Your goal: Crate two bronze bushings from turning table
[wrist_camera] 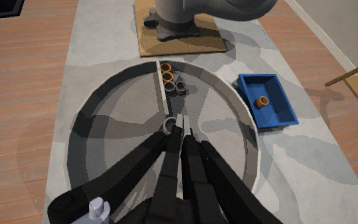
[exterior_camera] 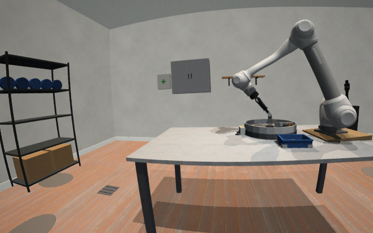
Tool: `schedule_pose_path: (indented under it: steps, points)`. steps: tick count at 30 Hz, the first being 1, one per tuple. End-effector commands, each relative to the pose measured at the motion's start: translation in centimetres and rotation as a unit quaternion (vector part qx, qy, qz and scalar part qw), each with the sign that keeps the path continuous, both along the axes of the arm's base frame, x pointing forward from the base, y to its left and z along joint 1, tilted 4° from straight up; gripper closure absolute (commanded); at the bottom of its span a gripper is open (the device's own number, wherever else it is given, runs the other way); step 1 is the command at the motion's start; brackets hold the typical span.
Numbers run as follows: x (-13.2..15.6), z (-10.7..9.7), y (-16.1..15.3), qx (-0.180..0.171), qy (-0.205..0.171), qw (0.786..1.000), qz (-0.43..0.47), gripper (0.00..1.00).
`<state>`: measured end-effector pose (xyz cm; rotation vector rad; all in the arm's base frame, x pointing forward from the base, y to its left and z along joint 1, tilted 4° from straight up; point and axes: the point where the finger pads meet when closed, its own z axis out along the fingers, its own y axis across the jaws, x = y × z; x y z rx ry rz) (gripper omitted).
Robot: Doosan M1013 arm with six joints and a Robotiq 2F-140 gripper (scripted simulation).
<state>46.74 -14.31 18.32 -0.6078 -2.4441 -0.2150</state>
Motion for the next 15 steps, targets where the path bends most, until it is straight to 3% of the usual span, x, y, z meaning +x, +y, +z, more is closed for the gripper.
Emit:
schedule_pose_path:
  steps: [1, 8, 15]
  points:
    - [0.0, 0.0, 0.0, 0.0, 0.0, 1.0, 0.0, 1.0]
    - [0.0, -0.2, 0.0, 0.0, 0.0, 1.0, 0.0, 1.0]
    - [0.2, -2.5, 0.0, 0.0, 0.0, 1.0, 0.0, 1.0]
